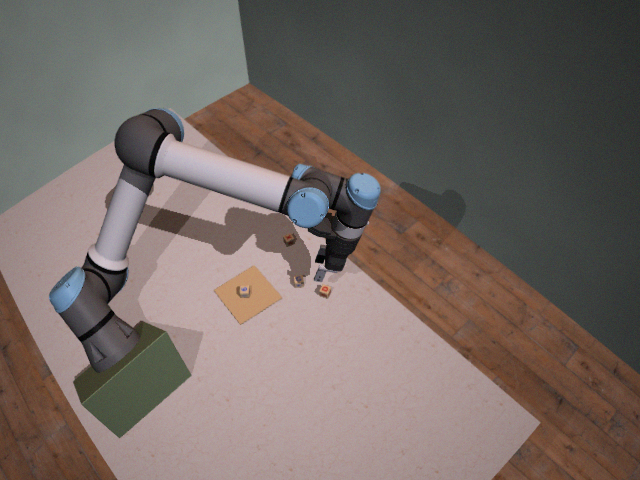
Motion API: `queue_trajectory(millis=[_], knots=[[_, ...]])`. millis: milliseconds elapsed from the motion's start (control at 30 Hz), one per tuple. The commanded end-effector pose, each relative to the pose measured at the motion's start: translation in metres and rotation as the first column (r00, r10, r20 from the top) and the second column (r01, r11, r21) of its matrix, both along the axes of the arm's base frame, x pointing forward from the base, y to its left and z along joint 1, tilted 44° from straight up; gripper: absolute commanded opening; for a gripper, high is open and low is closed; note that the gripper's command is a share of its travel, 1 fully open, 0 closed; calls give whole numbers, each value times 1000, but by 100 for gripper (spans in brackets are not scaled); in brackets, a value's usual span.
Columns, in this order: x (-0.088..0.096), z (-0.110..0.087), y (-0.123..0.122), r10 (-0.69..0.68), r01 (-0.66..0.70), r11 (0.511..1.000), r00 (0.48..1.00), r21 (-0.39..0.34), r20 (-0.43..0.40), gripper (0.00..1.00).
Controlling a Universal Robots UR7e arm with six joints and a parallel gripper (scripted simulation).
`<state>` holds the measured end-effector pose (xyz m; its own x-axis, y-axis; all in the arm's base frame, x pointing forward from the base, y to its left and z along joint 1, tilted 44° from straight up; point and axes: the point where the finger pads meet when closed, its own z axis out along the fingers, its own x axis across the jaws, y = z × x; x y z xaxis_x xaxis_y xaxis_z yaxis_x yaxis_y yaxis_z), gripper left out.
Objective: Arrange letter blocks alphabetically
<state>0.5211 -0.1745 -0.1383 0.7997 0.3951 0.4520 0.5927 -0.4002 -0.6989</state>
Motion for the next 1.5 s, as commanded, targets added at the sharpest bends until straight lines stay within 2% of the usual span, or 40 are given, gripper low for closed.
queue_trajectory(millis=[0,200,400,467,767,967,1233,1467], knots=[[-8,15,3,-5,5,1000,1000,-17,15,100],[-29,45,14,-15,17,998,999,-53,48,100],[-59,78,33,-24,33,995,996,-97,88,100],[-59,78,33,-24,33,995,996,-97,88,100],[-105,114,70,-35,58,986,989,-159,142,100],[-126,125,89,-38,69,980,986,-187,165,100],[-136,129,98,-40,75,977,984,-199,175,100],[-137,129,99,-40,75,977,984,-200,176,100]])
